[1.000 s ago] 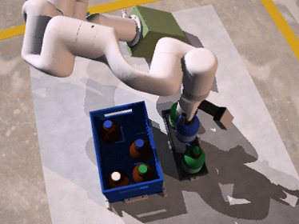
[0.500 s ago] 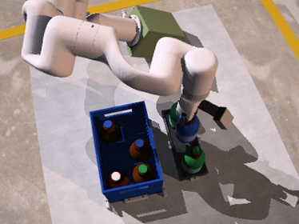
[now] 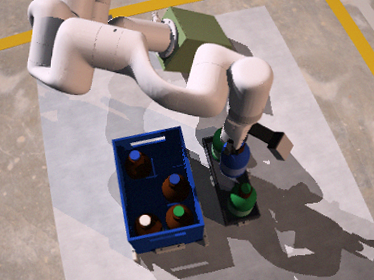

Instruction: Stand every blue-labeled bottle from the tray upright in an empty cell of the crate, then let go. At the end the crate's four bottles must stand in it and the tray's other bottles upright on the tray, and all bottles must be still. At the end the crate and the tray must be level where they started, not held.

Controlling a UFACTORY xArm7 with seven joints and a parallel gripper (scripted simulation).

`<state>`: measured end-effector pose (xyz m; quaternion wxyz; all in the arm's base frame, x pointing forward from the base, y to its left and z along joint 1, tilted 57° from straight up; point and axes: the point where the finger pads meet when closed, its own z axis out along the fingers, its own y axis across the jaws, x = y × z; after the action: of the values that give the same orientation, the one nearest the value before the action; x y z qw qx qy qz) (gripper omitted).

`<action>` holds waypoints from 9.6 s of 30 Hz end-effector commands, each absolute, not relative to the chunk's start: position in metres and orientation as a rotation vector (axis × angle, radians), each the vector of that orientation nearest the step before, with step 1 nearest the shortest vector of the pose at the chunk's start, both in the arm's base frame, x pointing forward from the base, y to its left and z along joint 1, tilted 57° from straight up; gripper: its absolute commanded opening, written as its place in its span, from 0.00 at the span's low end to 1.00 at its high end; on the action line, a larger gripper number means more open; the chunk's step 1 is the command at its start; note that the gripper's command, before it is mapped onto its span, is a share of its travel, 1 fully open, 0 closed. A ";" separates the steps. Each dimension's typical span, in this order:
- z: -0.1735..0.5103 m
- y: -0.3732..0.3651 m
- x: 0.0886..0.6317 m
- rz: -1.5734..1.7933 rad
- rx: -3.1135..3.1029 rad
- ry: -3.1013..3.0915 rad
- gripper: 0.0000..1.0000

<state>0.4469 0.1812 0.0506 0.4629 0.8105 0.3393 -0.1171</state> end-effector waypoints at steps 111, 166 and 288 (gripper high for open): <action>0.090 0.242 0.438 -0.282 1.995 0.839 0.00; 0.102 0.261 0.434 -0.282 1.995 0.839 0.00; 0.197 0.199 0.437 -0.282 1.995 0.839 0.00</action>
<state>0.4372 0.2009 0.1887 0.4625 0.8105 0.3397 -0.1171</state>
